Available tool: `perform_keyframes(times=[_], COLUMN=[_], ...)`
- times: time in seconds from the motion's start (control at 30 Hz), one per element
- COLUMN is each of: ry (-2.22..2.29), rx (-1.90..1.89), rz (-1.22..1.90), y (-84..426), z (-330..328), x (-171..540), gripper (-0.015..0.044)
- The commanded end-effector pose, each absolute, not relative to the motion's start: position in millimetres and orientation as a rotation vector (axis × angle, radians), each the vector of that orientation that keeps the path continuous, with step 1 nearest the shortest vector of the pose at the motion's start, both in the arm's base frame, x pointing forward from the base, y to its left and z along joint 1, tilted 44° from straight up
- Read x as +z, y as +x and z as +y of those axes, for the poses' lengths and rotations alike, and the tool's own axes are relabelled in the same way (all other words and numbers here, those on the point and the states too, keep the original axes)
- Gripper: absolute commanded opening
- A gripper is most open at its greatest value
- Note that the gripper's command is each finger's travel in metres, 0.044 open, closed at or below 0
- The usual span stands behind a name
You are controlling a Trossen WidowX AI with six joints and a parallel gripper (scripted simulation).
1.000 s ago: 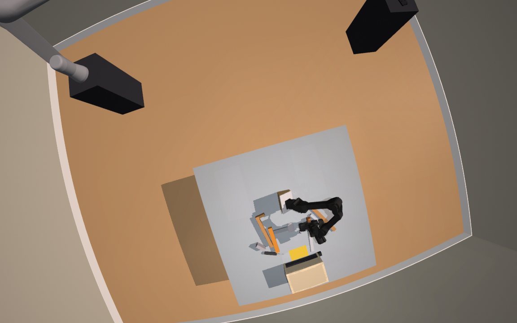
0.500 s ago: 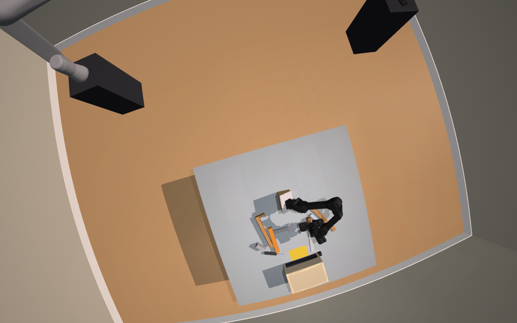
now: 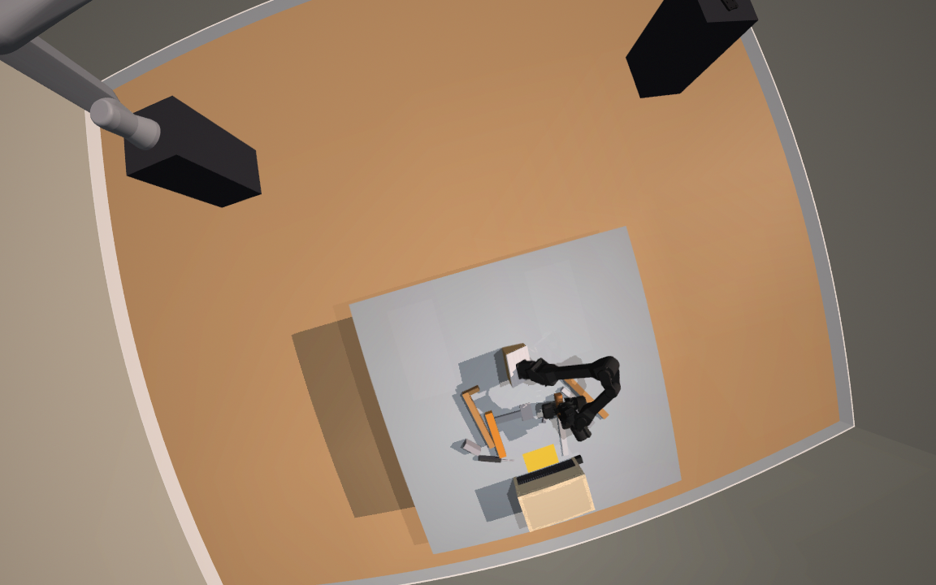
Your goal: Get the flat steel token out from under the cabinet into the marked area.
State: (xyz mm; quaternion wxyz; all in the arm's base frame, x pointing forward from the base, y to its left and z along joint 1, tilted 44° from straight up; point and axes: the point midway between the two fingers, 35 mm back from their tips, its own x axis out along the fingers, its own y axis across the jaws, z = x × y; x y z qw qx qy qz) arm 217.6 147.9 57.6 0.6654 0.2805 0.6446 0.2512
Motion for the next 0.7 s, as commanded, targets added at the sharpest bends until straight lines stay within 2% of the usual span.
perform_keyframes(times=[0.0, 0.3, 0.43, 0.67], ry=[0.632, 0.632, 0.632, 0.631], rx=[0.568, 0.568, 0.568, 0.568], rz=[1.455, 1.455, 1.455, 1.455], y=[218.1, 218.1, 218.1, 221.7], z=[147.8, 147.8, 147.8, 147.5], x=[58.0, 58.0, 58.0, 58.1], gripper=[0.0165, 0.0105, 0.0000, 0.0000])
